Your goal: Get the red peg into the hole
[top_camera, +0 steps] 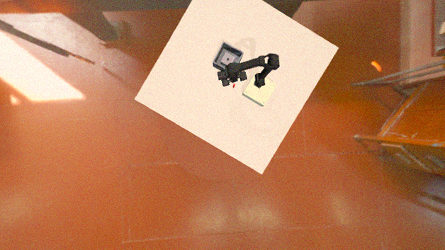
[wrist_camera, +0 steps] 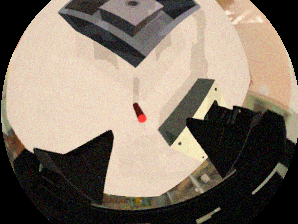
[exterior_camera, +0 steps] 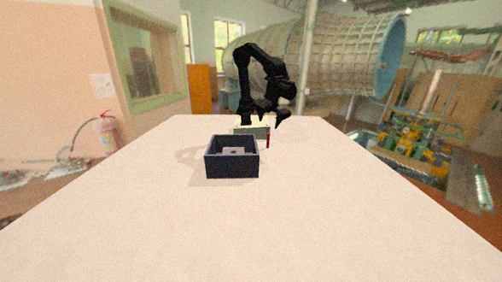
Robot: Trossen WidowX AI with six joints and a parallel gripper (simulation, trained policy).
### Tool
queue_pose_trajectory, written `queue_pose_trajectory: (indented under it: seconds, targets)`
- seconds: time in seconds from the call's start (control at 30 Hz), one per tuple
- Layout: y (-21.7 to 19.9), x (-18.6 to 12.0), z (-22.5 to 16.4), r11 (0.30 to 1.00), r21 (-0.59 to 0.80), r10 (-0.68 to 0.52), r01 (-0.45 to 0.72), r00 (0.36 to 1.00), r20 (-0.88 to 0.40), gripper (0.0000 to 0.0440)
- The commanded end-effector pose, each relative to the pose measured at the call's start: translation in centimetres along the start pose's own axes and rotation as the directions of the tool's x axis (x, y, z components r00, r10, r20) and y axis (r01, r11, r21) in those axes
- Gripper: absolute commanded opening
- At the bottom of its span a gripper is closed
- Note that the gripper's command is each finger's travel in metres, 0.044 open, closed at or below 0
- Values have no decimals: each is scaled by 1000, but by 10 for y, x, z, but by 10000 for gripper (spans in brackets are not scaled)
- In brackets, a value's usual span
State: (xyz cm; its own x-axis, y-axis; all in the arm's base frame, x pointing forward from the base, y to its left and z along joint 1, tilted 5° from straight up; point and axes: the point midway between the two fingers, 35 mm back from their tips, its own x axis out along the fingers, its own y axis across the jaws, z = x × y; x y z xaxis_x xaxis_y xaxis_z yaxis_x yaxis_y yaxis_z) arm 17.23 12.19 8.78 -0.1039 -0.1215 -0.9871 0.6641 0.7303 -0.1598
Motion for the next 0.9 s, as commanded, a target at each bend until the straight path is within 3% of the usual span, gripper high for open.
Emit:
queue_pose_trajectory:
  seconds: [0.0,0.63,0.73,0.87]
  targets:
    - [5,12,-2,1000,5,-12,12,1000,-7,440]
    - [21,79,2,1000,18,-5,4,1000,27,437]
    - [21,88,2,1000,16,-10,10,1000,28,400]
    - [19,100,2,1000,16,-25,24,999,25,297]
